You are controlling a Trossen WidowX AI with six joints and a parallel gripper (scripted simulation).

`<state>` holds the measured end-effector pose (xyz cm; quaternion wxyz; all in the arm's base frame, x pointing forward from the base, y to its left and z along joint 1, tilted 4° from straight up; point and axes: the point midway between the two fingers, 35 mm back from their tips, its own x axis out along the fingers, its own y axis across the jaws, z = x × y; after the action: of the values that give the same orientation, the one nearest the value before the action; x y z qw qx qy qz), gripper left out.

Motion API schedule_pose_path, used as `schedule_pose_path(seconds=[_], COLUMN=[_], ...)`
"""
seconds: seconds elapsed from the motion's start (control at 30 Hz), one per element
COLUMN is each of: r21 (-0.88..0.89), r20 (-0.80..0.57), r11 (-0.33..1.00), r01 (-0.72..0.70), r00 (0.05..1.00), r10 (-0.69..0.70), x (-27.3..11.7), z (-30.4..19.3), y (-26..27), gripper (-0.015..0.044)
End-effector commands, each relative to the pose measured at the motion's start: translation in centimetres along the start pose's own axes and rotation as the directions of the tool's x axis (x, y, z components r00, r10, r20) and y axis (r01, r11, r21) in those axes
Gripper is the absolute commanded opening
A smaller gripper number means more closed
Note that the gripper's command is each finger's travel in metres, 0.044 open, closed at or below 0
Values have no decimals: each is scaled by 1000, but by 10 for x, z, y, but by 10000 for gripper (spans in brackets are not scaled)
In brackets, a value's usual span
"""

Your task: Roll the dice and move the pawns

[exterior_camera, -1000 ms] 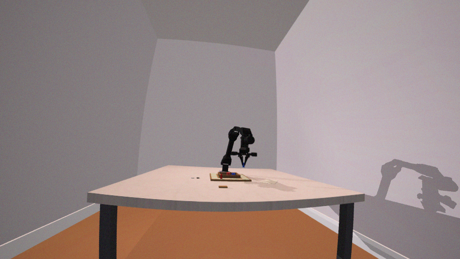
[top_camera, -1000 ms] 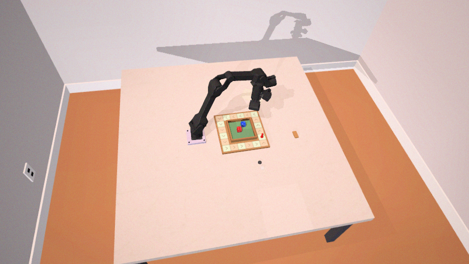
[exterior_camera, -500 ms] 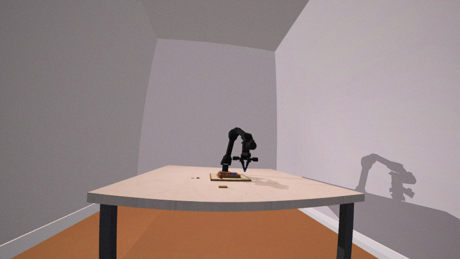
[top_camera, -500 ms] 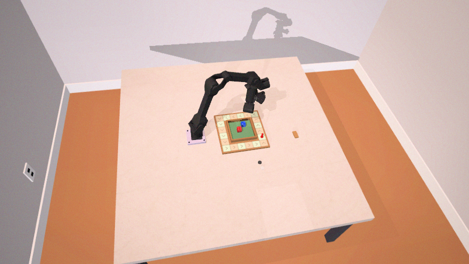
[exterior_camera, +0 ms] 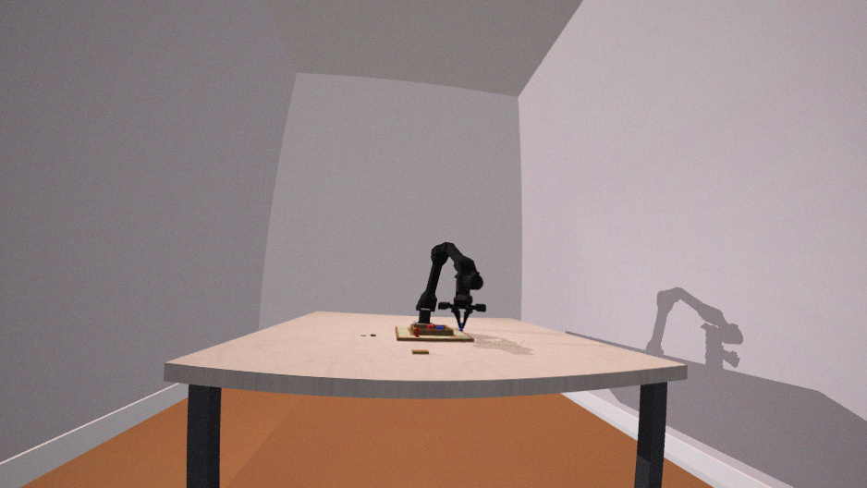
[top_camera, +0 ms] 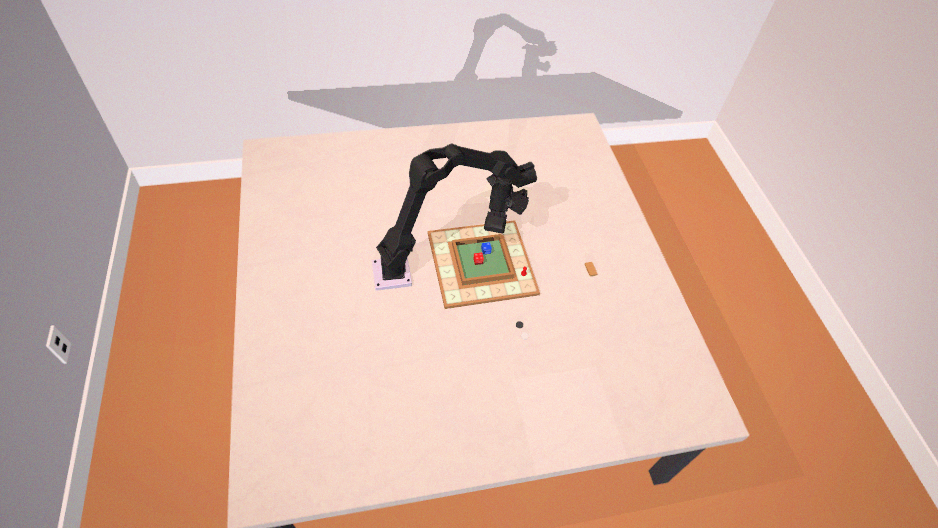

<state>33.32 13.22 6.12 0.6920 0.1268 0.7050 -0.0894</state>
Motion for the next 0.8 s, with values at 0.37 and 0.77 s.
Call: schedule_pose_path(seconds=[0.37,0.77], r21=[4,0], r20=[-5,3], r11=[1000,1000], r01=[-1,-3], r00=[1000,1000], r10=[1,3], x=[20,12], z=[0,1], y=[0,1], gripper=[0,263])
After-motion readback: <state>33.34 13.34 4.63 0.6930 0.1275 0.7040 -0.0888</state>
